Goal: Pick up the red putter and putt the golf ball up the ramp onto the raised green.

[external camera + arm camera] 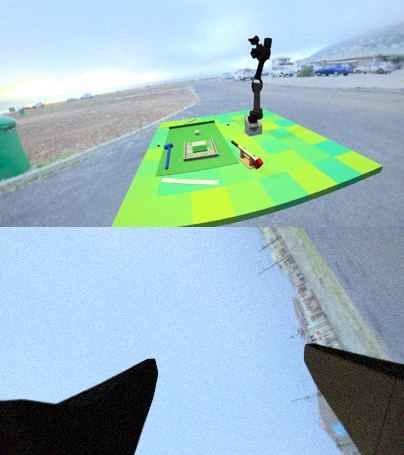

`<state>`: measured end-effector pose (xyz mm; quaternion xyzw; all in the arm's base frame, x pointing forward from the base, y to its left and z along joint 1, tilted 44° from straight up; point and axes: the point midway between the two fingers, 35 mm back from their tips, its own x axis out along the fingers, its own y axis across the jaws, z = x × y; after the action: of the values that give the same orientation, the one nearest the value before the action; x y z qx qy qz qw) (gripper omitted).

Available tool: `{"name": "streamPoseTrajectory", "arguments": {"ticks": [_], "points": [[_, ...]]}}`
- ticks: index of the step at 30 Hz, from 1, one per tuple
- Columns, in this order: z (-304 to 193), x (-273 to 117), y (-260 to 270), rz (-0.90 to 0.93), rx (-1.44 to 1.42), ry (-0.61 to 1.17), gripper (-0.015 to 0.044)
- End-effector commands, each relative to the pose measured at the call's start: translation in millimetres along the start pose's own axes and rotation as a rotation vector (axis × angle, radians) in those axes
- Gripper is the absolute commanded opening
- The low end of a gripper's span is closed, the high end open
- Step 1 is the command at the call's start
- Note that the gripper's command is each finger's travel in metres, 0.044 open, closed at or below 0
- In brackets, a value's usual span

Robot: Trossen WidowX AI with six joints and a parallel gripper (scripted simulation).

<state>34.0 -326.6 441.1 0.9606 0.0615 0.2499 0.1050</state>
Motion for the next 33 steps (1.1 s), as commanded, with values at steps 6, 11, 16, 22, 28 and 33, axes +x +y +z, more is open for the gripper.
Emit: {"name": "streamPoseTrajectory", "arguments": {"ticks": [6, 11, 16, 22, 28, 33], "points": [[-44.7, 12.5, -47.5, -0.076, -0.368, 0.039, 0.0440], [-82.4, 32.0, -107.8, -0.171, -0.757, 0.082, 0.0440], [-105.1, 61.6, -178.9, -0.277, -1.130, 0.109, 0.0440], [-106.0, 94.6, -266.7, -0.473, -1.599, 0.219, 0.0440], [-82.5, 120.8, -340.3, -0.689, -1.971, 0.384, 0.0440], [-49.0, 139.6, -389.1, -0.871, -2.215, 0.551, 0.0440]]}}
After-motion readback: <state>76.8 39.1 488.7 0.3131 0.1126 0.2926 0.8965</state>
